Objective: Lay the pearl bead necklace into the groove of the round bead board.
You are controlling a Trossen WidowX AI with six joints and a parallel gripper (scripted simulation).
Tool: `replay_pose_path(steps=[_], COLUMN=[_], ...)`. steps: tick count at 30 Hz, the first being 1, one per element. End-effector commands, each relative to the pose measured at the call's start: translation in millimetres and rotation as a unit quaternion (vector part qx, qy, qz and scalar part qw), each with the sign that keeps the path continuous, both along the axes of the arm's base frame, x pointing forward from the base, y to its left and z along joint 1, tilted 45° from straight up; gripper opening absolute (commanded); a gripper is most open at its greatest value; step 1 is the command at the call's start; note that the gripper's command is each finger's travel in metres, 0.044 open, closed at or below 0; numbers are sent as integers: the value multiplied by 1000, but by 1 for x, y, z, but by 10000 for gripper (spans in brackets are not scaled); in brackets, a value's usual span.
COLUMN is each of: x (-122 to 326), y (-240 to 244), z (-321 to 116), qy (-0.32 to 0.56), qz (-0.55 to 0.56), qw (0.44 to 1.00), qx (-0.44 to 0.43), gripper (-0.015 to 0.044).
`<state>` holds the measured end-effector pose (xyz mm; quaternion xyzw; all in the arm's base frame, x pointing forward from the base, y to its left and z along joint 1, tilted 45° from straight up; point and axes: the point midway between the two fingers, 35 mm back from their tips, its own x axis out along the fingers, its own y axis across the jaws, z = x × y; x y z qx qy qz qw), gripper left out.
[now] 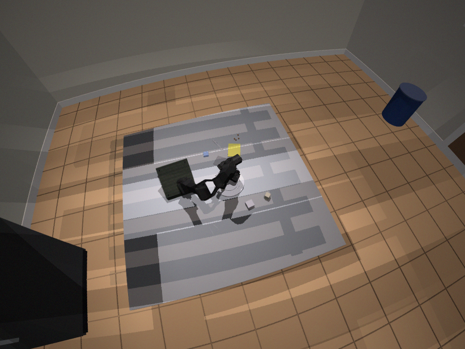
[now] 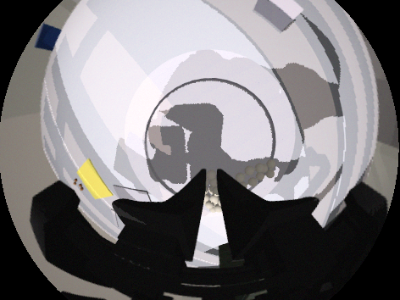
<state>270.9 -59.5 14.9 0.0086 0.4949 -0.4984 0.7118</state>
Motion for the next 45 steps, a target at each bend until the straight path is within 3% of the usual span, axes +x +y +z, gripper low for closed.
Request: replay_pose_path(steps=[1, 28, 45], x=[0, 0, 14], y=[0, 11, 47], z=[0, 9, -26], qy=[-1, 3, 2], qz=[0, 3, 3], qw=[1000, 1000, 1000], qx=[0, -3, -1], gripper=[0, 0, 0])
